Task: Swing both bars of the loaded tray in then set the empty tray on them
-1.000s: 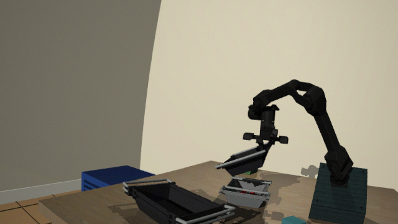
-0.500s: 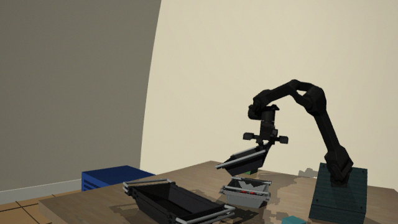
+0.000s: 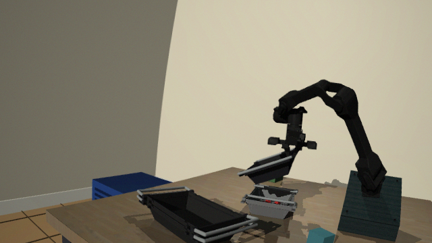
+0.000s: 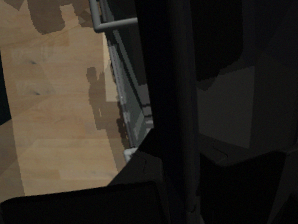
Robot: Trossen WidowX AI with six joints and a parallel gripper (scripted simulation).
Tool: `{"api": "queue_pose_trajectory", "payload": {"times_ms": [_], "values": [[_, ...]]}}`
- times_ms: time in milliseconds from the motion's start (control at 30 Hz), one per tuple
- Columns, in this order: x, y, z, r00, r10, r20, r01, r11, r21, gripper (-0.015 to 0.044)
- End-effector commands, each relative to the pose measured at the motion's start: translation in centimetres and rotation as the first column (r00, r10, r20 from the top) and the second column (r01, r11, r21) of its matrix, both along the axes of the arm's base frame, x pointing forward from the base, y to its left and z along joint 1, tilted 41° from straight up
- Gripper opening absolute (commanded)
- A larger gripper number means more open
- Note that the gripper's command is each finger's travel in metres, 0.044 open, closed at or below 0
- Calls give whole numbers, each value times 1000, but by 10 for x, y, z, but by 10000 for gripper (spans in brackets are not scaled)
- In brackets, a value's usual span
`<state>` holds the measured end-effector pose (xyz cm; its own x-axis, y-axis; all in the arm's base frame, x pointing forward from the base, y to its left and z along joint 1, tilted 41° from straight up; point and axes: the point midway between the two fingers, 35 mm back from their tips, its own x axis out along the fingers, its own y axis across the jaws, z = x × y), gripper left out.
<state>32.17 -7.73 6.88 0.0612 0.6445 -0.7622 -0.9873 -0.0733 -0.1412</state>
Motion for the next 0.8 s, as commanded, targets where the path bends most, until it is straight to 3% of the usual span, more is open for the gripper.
{"api": "queue_pose_trajectory", "payload": {"times_ms": [0, 767], "values": [[2, -3, 3, 1000, -9, 18, 9, 1000, 1, 0], [4, 18, -24, 1000, -9, 19, 9, 1000, 1, 0]]}}
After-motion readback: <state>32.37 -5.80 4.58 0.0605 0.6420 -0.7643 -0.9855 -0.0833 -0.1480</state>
